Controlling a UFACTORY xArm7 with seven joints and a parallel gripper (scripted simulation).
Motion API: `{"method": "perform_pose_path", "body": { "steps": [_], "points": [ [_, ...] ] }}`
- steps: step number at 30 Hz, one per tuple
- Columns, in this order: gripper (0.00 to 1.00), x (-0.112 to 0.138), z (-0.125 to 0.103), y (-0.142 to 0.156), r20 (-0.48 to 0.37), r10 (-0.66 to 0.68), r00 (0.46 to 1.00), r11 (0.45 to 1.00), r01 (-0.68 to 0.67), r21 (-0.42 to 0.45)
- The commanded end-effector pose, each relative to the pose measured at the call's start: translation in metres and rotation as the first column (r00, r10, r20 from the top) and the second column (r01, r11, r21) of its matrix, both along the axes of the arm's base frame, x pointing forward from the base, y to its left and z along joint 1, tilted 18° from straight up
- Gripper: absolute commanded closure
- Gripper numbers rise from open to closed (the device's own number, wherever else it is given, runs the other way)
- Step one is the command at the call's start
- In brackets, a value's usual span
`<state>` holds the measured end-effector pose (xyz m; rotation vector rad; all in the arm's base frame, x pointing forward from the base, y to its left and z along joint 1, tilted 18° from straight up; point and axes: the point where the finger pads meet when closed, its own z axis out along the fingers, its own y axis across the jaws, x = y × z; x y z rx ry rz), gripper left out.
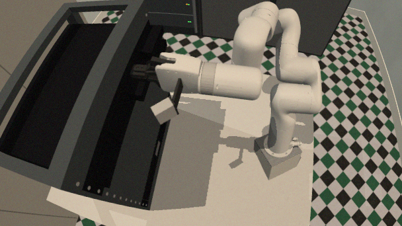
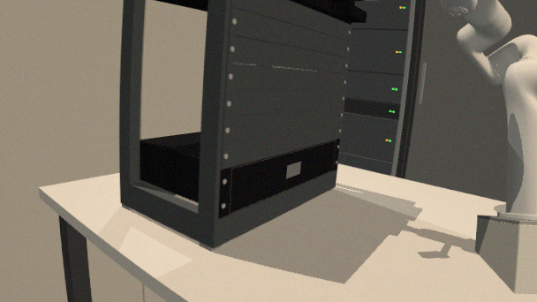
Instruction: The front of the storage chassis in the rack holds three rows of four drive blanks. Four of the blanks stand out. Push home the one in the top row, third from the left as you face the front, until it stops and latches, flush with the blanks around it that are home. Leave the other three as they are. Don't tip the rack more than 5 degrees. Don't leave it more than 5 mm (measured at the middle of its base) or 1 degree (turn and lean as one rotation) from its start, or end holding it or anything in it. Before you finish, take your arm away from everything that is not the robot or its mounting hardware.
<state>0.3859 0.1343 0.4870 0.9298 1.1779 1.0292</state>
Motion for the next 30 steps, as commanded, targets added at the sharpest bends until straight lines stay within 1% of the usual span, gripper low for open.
{"method": "perform_pose_path", "body": {
  "steps": [1,5,12,14,19,23,30],
  "points": [
    [1.0,-0.006,0.0,0.001,0.001,0.001,1.0,1.0,-0.001,0.0],
    [1.0,-0.022,-0.003,0.001,0.001,0.001,1.0,1.0,-0.001,0.0],
    [1.0,-0.062,-0.009,0.003,0.001,0.001,1.0,1.0,-0.001,0.0],
    [1.0,-0.062,-0.009,0.003,0.001,0.001,1.0,1.0,-0.001,0.0],
    [1.0,-0.085,-0.012,0.004,0.001,0.001,1.0,1.0,-0.001,0.0],
    [1.0,-0.093,-0.013,0.004,0.001,0.001,1.0,1.0,-0.001,0.0],
    [1.0,-0.094,-0.013,0.005,0.001,0.001,1.0,1.0,-0.001,0.0]
  ]
}}
